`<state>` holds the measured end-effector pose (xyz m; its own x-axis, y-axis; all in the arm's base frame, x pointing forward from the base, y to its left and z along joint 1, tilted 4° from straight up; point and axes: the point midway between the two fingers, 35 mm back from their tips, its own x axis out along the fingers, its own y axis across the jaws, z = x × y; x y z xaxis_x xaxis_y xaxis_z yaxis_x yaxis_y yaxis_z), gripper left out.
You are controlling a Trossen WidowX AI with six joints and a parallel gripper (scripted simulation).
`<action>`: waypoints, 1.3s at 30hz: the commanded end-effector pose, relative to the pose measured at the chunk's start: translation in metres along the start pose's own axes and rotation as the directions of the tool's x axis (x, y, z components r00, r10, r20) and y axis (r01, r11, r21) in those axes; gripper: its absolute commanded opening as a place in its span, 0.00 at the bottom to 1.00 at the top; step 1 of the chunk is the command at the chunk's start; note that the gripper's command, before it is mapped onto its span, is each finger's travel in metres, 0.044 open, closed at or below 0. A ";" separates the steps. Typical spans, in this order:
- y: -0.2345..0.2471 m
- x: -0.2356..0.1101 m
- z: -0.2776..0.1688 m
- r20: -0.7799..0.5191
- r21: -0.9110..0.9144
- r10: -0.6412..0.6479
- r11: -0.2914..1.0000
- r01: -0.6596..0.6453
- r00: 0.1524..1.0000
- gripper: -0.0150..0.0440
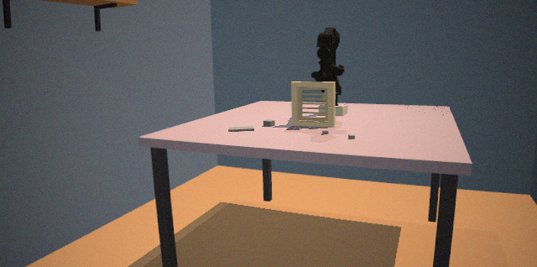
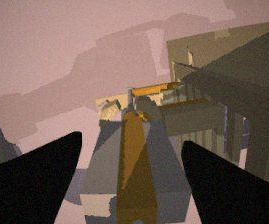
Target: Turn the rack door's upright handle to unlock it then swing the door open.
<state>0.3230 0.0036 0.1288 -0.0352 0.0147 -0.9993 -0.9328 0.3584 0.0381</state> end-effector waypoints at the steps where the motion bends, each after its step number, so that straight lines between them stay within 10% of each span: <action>1: 0.000 0.001 0.000 -0.003 0.177 0.000 0.984 0.000 1.000 0.75; 21: 0.000 0.001 0.000 -0.002 0.920 0.000 0.391 0.002 1.000 0.75; 39: 0.000 0.001 0.000 -0.002 0.882 0.000 -0.471 0.002 1.000 0.75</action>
<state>0.3230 0.0036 0.1287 -0.0352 0.0147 -0.9993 0.6655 0.7463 -0.0125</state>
